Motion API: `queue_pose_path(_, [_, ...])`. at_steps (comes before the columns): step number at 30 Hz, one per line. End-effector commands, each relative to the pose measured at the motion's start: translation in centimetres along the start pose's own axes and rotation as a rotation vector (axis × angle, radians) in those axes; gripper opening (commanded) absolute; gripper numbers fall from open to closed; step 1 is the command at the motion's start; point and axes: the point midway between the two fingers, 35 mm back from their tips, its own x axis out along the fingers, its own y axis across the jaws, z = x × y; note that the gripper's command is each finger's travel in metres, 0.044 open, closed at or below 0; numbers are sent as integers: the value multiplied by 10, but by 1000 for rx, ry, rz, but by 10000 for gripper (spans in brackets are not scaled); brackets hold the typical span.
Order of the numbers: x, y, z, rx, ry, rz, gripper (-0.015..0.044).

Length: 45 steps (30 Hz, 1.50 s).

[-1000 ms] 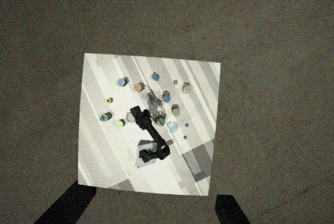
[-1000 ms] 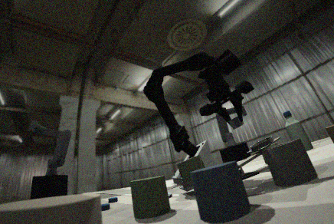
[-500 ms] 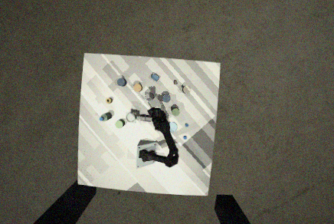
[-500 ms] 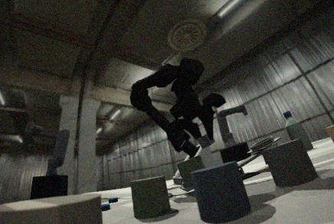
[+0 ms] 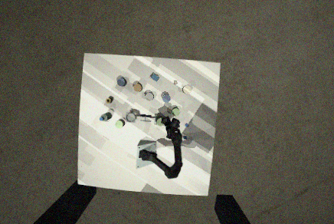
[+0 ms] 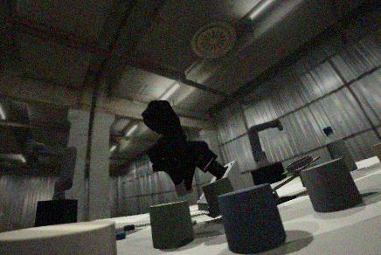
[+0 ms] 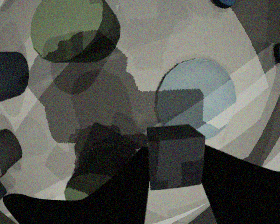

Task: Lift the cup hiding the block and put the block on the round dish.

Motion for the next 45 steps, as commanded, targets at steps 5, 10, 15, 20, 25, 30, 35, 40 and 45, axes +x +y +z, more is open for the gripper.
queue_pose_path(5, [7, -43, 10, -10, -26, -47, 0])
queue_pose_path(10, [15, -43, 10, -10, -26, -47, 0])
queue_pose_path(15, [40, -45, 11, -10, -27, -48, 0])
queue_pose_path(20, [48, -46, 11, -10, -28, -48, 0])
queue_pose_path(25, [51, -46, 11, -10, -28, -48, 0])
queue_pose_path(30, [58, -46, 11, -10, -29, -48, 0])
queue_pose_path(35, [66, -47, 12, -10, -29, -49, 0])
queue_pose_path(40, [64, -47, 14, 0, -37, -49, 26])
queue_pose_path(45, [64, -47, 14, 0, -37, -49, 157])
